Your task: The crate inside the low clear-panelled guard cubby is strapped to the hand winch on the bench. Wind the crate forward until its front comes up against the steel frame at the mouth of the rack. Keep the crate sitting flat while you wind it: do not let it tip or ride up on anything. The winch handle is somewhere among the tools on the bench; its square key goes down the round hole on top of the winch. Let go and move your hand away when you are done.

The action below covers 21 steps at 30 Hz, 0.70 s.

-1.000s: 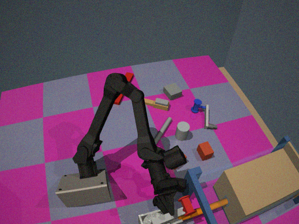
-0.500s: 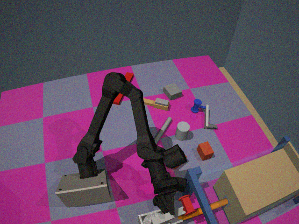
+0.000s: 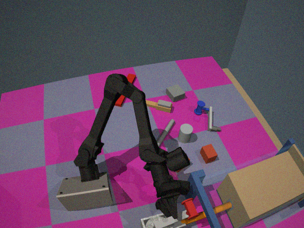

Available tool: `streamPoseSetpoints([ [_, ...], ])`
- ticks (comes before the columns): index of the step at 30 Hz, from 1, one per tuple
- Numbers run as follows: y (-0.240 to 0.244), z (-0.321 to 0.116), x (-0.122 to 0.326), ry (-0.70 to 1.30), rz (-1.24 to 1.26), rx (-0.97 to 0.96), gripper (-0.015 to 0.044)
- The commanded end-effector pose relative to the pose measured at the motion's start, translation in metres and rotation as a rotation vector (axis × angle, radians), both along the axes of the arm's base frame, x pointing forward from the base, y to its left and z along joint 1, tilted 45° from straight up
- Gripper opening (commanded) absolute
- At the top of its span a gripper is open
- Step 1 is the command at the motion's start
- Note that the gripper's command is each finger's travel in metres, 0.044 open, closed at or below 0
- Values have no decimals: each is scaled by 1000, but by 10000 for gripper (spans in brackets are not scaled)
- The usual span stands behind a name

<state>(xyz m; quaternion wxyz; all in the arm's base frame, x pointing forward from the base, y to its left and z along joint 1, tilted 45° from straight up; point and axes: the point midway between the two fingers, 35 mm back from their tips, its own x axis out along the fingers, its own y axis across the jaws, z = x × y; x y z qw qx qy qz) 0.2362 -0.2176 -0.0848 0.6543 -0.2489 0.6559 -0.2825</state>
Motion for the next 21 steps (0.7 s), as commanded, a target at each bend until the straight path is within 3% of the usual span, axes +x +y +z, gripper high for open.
streamPoseSetpoints([
  [1, -1, 1, 0, 4, 2, -3, 240],
  [16, 2, 1, 1, 0, 0, 1, 240],
  [21, 31, 28, 7, 0, -2, 13, 240],
])
